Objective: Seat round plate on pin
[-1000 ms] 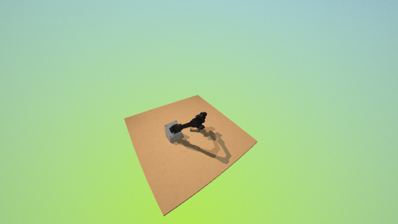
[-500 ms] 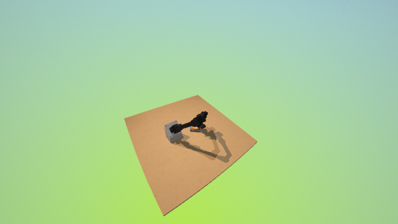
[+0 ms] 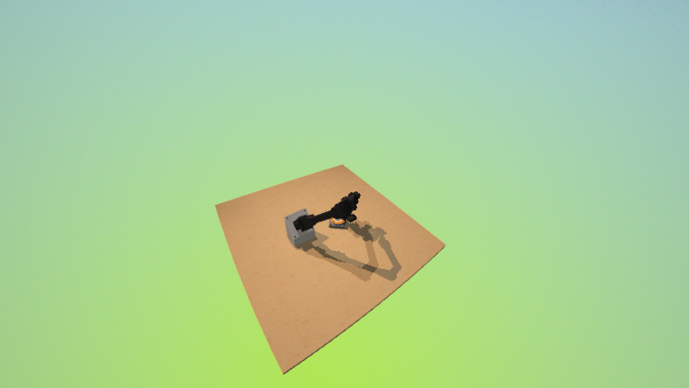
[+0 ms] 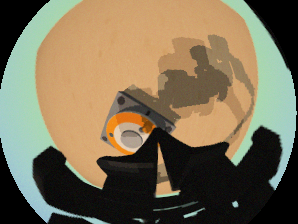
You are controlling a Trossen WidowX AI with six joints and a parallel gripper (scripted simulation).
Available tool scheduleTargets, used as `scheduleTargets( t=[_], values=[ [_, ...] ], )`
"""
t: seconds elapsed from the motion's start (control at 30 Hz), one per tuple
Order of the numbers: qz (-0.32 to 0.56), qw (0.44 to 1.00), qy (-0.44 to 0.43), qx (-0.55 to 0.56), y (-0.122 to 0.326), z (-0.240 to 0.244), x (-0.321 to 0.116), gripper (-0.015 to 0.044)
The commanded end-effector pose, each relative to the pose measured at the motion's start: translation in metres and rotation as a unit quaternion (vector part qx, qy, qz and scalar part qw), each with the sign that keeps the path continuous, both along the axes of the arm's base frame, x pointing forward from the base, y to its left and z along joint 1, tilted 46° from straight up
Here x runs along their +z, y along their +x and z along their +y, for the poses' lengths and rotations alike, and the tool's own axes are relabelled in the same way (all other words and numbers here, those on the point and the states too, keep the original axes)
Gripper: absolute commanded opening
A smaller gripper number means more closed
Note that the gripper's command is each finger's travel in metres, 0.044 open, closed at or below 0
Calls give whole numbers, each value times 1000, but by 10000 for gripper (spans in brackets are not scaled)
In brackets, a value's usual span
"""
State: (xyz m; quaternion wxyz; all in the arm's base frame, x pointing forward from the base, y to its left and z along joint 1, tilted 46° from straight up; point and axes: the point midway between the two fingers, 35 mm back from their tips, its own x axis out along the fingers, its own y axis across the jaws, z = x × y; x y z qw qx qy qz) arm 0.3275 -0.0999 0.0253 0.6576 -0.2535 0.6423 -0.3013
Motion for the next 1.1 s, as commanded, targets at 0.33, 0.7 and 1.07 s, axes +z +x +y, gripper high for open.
scheduleTargets(
  t=[0.33,0.7,1.07],
  values=[
    [-2,1000,1,-2,8,2,-5,0],
    [-1,1000,3,-2,7,34,25,0],
    [2,1000,0,2,7,31,21,0]
  ],
)
